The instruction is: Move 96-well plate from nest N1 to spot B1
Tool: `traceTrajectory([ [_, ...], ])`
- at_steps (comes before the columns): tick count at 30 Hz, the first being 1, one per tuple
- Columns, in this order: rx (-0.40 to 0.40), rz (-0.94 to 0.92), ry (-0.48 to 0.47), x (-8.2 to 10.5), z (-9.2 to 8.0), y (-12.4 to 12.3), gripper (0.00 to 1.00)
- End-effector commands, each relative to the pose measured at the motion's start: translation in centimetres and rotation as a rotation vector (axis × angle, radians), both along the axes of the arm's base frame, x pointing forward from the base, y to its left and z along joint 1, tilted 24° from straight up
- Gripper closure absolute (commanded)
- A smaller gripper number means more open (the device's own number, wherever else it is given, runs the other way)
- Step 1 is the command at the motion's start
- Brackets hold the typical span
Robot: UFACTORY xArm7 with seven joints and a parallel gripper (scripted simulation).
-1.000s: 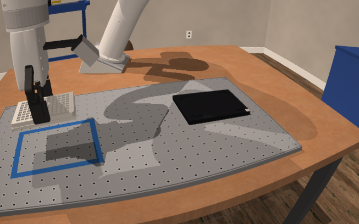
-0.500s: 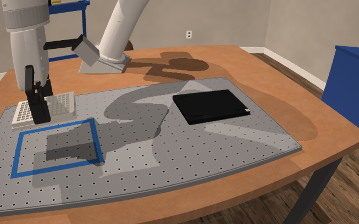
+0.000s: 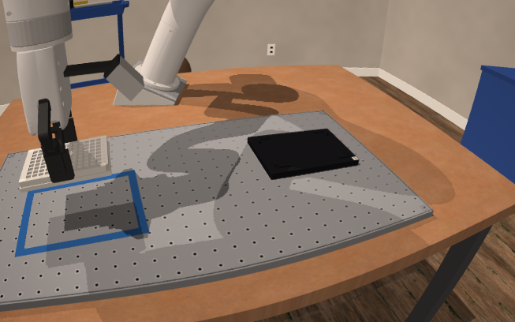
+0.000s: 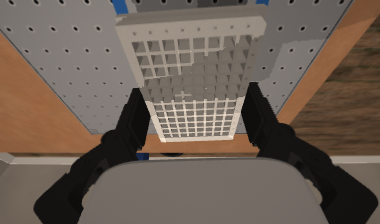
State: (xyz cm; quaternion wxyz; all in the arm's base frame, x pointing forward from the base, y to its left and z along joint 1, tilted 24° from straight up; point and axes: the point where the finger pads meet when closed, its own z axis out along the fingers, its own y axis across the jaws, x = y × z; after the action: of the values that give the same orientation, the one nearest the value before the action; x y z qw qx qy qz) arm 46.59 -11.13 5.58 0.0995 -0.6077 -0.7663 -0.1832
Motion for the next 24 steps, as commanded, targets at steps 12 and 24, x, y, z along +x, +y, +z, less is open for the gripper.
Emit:
traceTrajectory([
  [12, -0.002, -0.002, -0.004, 0.3, -2.0, 0.8, 1.00],
  [24, -0.002, -0.002, -0.004, 0.4, -3.6, 1.5, 1.00],
])
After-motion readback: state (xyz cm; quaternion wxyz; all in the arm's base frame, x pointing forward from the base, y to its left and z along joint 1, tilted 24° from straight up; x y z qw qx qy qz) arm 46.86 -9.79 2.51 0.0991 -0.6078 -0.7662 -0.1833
